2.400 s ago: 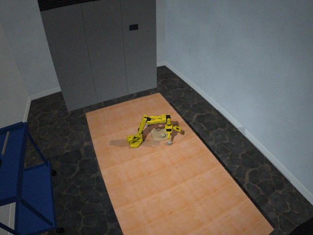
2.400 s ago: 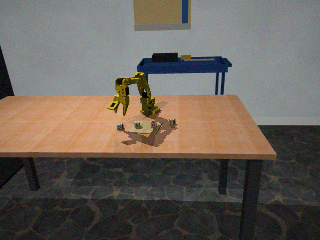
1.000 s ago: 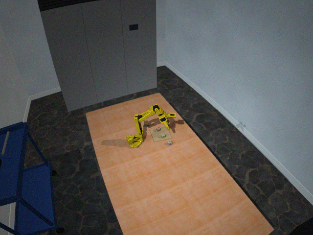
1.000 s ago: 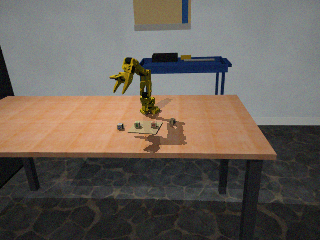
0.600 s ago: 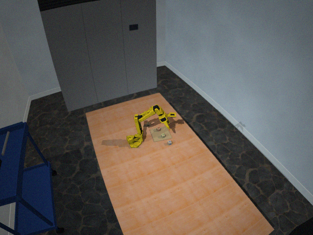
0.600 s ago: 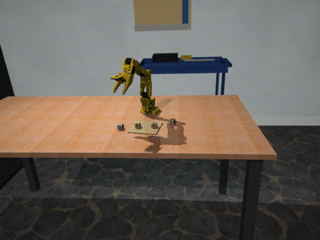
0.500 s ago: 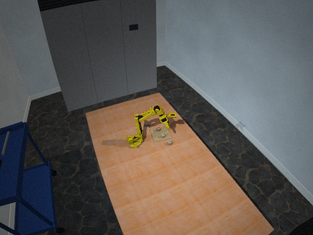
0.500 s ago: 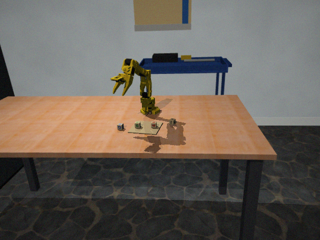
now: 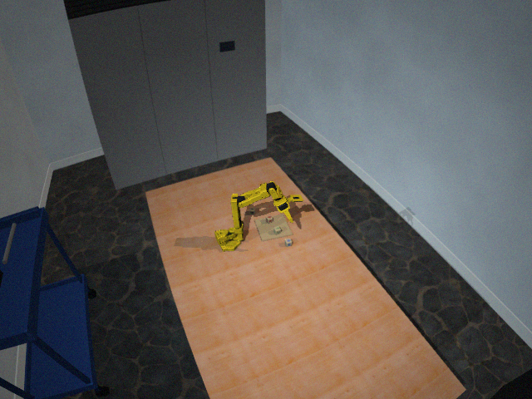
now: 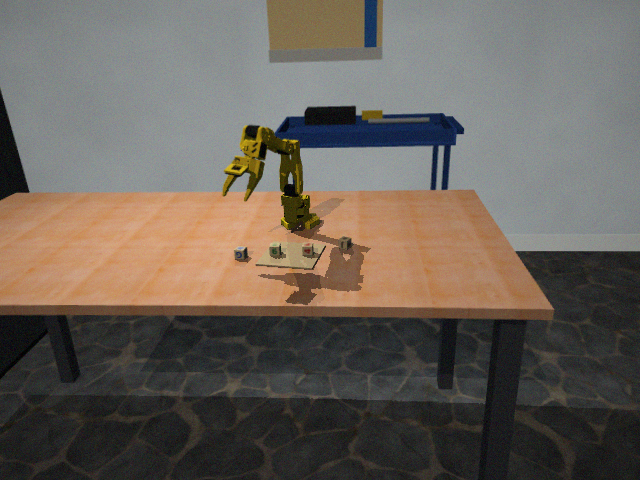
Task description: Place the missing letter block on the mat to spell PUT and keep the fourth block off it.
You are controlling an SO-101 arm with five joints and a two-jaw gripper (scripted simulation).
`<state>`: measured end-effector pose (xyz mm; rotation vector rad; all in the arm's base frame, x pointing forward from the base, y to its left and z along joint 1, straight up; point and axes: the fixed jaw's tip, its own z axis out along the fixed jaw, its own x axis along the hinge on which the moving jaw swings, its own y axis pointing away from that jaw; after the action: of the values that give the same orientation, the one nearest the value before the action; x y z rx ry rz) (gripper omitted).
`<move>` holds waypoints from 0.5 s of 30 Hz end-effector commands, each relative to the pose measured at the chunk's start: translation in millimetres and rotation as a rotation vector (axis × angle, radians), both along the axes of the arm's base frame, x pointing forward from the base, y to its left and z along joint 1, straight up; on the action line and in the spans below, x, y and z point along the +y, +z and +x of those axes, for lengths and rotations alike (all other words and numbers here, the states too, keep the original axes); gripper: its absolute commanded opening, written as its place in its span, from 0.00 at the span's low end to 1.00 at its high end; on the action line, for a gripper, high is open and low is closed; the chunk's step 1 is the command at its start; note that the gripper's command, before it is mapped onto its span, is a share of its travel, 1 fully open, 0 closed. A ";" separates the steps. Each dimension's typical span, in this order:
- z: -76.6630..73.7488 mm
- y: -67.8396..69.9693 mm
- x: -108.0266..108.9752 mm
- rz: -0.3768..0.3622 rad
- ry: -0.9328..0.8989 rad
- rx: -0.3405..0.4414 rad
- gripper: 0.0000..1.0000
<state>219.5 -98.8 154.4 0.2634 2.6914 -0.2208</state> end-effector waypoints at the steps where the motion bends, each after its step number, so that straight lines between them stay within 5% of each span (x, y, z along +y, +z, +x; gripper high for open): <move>1: 1.1 7.1 -1.4 -0.031 0.025 -0.032 0.32; 9: 1.5 5.0 -1.6 -0.027 0.026 -0.023 0.32; 15: 4.1 -15.4 -2.9 0.016 0.027 0.062 0.32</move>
<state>221.3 -99.8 139.3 0.2296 2.7625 -0.1994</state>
